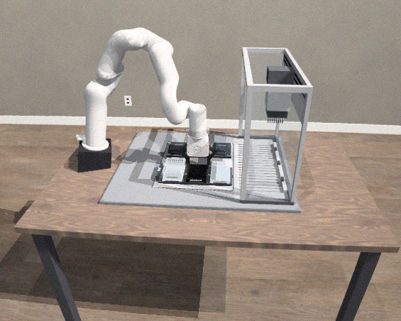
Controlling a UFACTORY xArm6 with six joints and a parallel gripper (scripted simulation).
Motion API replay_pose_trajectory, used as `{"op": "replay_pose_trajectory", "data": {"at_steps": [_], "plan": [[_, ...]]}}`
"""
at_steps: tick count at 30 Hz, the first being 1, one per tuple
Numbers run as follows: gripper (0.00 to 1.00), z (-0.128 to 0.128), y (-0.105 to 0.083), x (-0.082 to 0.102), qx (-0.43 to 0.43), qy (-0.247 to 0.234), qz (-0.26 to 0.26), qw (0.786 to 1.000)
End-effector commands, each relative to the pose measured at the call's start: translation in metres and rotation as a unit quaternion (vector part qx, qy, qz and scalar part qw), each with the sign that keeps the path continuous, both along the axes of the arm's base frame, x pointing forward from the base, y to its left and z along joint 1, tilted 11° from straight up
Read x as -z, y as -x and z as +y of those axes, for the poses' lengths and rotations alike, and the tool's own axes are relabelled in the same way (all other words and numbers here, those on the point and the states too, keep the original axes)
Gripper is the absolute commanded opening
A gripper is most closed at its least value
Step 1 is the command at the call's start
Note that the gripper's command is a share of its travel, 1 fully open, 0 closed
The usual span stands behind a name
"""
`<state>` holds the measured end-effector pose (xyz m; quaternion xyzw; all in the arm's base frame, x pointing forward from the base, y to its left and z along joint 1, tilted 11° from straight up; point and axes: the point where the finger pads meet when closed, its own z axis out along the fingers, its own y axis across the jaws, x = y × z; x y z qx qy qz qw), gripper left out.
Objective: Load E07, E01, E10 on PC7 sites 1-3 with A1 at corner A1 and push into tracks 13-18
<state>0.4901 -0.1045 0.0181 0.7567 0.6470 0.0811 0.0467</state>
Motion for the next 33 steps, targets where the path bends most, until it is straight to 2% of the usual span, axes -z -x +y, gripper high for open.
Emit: {"op": "replay_pose_trajectory", "data": {"at_steps": [1, 33], "plan": [[1.00, -0.003, -0.001, -0.001, 0.000, 0.000, -0.002, 1.000], [1.00, -0.017, 0.001, 0.000, 0.000, 0.000, -0.002, 1.000]]}}
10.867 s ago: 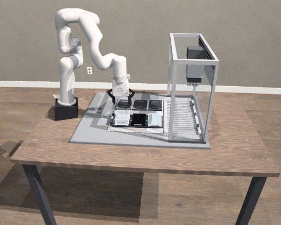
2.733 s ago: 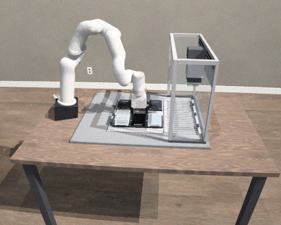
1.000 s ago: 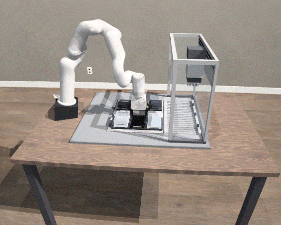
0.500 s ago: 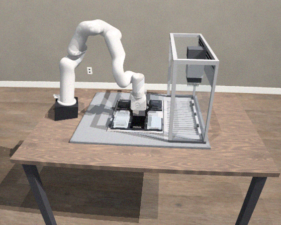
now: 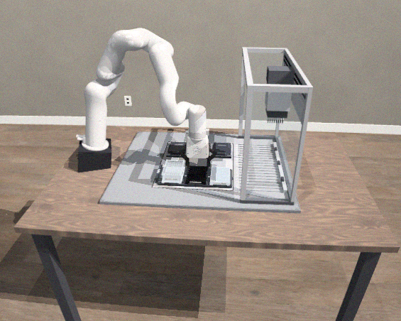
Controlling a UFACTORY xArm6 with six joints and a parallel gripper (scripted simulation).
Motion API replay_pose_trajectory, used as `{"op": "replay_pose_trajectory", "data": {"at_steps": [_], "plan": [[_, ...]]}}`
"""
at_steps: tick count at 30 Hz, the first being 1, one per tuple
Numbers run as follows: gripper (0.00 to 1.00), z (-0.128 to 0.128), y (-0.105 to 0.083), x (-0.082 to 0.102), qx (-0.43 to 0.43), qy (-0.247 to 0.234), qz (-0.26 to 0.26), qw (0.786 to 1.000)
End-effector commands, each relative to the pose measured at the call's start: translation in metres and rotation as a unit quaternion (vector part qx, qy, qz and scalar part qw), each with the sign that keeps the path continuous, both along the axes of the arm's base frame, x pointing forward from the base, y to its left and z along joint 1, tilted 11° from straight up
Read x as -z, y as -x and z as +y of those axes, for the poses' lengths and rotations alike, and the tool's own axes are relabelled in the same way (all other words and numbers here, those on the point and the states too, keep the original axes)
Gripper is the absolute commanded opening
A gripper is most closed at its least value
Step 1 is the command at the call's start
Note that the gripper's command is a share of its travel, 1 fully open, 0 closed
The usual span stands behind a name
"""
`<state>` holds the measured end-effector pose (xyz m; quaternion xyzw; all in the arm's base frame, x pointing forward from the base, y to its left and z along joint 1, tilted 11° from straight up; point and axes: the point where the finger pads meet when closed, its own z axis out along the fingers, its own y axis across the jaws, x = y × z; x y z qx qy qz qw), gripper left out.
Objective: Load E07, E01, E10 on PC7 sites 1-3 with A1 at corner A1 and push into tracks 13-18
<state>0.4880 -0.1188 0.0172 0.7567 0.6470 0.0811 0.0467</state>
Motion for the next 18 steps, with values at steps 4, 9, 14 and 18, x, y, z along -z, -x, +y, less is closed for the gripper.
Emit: {"op": "replay_pose_trajectory", "data": {"at_steps": [4, 9, 14, 18], "plan": [[1.00, -0.0037, -0.0007, -0.0012, 0.000, 0.000, -0.002, 1.000], [1.00, -0.0057, -0.0004, -0.0010, 0.000, 0.000, -0.002, 1.000], [1.00, -0.0082, 0.0000, -0.0009, 0.000, 0.001, -0.002, 1.000], [1.00, -0.0102, 0.0003, -0.0008, 0.000, 0.001, -0.002, 1.000]]}}
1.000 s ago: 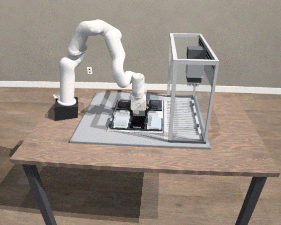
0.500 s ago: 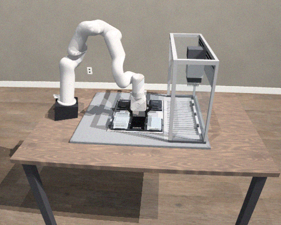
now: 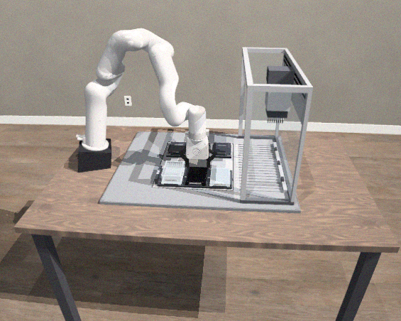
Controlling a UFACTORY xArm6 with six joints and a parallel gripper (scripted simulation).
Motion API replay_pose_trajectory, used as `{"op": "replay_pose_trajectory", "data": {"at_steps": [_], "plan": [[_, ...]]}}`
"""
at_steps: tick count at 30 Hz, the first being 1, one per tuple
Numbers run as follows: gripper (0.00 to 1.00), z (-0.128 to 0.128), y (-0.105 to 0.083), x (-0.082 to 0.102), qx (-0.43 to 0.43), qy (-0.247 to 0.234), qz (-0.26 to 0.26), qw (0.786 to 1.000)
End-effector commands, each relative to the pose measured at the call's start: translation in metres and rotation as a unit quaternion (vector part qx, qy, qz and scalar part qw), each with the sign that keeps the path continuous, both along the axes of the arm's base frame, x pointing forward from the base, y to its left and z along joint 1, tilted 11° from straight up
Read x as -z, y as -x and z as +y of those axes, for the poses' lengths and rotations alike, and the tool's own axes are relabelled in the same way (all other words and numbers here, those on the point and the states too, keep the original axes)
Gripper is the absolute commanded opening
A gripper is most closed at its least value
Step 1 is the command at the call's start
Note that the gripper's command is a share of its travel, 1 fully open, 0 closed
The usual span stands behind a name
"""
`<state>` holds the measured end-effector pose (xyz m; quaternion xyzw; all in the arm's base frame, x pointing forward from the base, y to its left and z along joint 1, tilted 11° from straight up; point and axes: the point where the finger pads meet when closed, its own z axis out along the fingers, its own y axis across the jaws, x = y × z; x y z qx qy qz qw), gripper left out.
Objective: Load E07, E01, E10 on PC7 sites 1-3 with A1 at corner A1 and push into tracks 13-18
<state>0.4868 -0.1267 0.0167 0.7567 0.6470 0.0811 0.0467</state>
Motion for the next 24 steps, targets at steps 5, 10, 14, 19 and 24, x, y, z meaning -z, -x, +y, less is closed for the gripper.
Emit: {"op": "replay_pose_trajectory", "data": {"at_steps": [5, 10, 14, 19, 24], "plan": [[1.00, -0.0038, -0.0007, -0.0012, 0.000, 0.001, -0.002, 1.000], [1.00, -0.0062, -0.0003, -0.0010, 0.000, 0.001, -0.002, 1.000], [1.00, -0.0082, 0.0000, -0.0009, 0.000, 0.001, -0.002, 1.000], [1.00, -0.0107, 0.0004, -0.0007, 0.000, 0.001, -0.002, 1.000], [1.00, -0.0122, 0.0006, -0.0006, 0.000, 0.001, -0.002, 1.000]]}}
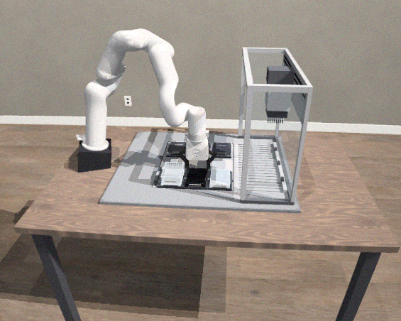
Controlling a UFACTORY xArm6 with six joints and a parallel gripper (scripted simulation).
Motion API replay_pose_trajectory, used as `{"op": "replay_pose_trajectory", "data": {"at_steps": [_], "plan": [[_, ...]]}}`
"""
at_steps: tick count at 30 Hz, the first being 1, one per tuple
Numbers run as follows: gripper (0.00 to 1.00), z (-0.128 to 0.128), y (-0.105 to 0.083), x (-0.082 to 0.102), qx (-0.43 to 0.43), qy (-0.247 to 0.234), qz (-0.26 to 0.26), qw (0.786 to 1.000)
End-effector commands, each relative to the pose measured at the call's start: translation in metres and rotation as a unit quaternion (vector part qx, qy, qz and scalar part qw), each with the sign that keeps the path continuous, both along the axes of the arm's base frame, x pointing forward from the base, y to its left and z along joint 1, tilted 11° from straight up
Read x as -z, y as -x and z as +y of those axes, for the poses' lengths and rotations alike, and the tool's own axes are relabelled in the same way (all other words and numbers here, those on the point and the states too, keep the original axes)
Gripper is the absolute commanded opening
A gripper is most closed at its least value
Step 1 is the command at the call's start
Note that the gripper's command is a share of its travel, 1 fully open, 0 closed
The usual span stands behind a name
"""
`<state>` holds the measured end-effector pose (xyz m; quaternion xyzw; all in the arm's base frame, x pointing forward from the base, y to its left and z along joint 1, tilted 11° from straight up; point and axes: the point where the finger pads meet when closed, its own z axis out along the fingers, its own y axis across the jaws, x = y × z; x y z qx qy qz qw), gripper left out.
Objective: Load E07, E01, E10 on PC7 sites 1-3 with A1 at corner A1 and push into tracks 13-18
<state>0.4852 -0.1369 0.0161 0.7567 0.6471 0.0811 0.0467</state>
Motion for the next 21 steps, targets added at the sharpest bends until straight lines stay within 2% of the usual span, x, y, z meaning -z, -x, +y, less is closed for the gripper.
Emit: {"op": "replay_pose_trajectory", "data": {"at_steps": [1, 21], "plan": [[1.00, -0.0025, -0.0008, -0.0013, 0.000, 0.001, -0.002, 1.000], [1.00, -0.0114, 0.0005, -0.0007, 0.000, 0.001, -0.002, 1.000]]}}
